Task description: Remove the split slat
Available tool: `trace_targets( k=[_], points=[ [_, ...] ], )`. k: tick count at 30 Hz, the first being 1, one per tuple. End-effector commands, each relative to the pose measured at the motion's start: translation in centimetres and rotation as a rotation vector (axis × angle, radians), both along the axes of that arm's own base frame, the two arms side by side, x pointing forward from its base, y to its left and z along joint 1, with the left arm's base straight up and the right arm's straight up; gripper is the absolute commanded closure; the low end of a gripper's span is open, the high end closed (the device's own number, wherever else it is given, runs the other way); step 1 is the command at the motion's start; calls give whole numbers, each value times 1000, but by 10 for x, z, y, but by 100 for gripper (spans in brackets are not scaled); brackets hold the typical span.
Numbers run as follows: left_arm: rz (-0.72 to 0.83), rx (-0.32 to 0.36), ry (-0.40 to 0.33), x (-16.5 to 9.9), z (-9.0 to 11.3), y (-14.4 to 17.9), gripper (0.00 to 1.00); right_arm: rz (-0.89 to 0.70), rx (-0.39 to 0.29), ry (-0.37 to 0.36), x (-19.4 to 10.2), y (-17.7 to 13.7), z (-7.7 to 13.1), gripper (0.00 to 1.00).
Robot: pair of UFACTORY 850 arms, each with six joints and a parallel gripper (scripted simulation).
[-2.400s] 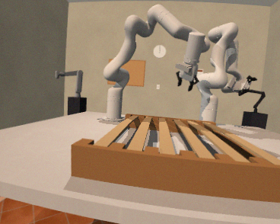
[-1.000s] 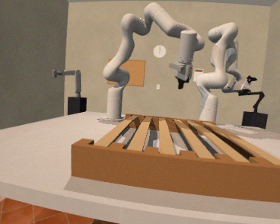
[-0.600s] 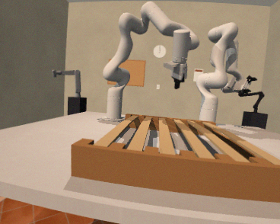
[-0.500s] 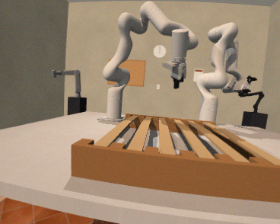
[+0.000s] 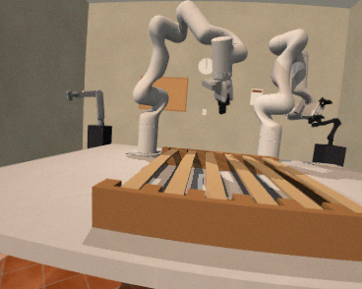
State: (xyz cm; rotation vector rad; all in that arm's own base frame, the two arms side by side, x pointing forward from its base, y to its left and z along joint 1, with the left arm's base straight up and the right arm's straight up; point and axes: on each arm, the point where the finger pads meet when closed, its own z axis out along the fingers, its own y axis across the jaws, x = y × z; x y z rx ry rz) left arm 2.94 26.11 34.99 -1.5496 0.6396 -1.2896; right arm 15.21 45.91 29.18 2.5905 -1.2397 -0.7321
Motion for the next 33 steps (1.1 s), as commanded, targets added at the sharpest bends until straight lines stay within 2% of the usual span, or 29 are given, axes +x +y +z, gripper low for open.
trace_targets(
  k=[1, 11, 12, 28, 29, 33],
  points=[
    [0, 1, 0, 0, 0, 0, 0, -8, 4, -2, 1, -1, 1, 100],
    [0, 1, 0, 0, 0, 0, 0, -8, 4, -2, 1, -1, 1, 100],
    [0, 1, 0, 0, 0, 0, 0, -130, 3, -2, 11, -31, 1, 100],
    [0, 1, 0, 0, 0, 0, 0, -130, 3, -2, 11, -31, 1, 100],
    [0, 1, 0, 0, 0, 0, 0, -130, 3, -2, 60, -31, 9, 100],
    [0, 1, 0, 0, 0, 0, 0, -130, 3, -2, 60, -31, 9, 100]
  ],
)
